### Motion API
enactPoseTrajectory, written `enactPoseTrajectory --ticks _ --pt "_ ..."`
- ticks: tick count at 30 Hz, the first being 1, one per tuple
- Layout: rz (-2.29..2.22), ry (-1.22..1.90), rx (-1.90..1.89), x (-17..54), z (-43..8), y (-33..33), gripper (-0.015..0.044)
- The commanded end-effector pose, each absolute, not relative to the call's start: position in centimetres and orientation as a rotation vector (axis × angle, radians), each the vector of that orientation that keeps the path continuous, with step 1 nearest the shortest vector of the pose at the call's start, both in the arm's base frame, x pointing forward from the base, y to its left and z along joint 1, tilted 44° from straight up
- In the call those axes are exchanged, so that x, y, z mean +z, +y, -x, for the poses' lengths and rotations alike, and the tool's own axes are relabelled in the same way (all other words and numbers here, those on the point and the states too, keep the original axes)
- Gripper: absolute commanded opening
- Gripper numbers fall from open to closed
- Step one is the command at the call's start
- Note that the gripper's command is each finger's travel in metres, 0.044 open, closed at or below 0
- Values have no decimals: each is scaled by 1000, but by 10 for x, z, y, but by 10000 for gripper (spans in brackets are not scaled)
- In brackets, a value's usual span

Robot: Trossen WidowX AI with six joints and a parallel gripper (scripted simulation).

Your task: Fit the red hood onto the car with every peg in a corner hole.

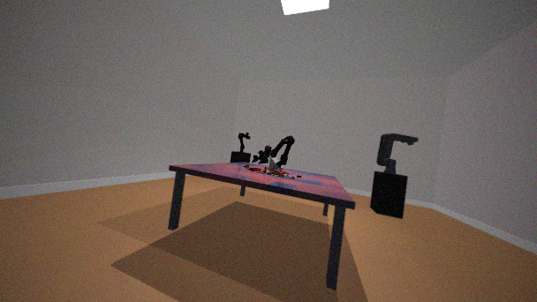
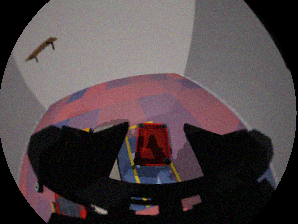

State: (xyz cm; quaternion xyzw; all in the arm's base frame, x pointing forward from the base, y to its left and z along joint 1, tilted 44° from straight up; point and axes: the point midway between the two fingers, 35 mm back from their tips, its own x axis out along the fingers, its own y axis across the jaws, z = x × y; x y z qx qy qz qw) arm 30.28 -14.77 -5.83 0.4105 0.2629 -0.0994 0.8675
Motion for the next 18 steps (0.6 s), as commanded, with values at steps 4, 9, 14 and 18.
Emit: enactPoseTrajectory --ticks 4,9,14,18 --pt "-864 559 -210 -64 -302 -141 440" --pt "-863 558 -210 -67 -303 -139 440" --pt "-862 557 -210 -70 -304 -136 440" --pt "-862 556 -210 -72 -304 -133 440"
